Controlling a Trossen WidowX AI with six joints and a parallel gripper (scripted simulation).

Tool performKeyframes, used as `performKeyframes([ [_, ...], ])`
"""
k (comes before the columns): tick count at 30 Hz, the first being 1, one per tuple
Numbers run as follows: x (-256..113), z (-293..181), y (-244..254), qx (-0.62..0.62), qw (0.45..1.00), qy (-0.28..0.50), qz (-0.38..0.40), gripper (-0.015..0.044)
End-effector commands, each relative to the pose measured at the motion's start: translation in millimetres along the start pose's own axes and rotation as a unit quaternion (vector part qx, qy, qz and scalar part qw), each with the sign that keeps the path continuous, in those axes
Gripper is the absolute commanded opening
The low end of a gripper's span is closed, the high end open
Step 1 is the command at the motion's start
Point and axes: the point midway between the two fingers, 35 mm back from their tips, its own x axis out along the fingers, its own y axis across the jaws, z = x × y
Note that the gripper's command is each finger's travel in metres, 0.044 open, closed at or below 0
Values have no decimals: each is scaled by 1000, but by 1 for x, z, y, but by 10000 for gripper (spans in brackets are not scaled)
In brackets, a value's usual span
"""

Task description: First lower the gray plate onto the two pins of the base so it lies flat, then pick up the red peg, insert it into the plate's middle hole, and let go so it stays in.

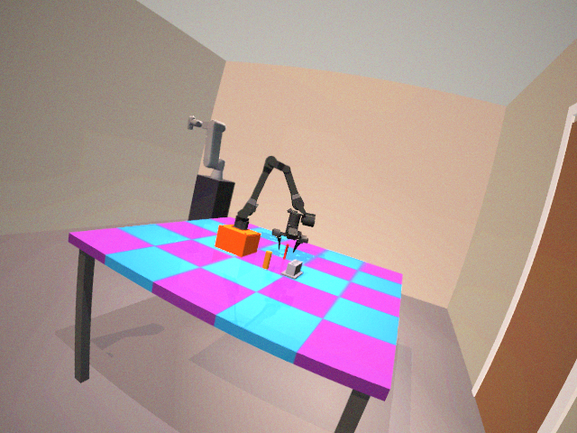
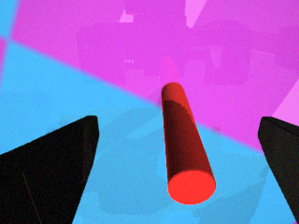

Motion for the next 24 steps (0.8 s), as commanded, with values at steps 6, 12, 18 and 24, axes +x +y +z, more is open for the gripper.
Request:
performKeyframes([
  [6, 1, 0, 0, 3, 1000, -2, 0, 99],
  [12, 1, 0, 0, 3, 1000, -2, 0, 20],
  [18, 0, 0, 0, 3, 1000, -2, 0, 0],
  [24, -12, 0, 3, 2, 1000, -2, 0, 0],
])
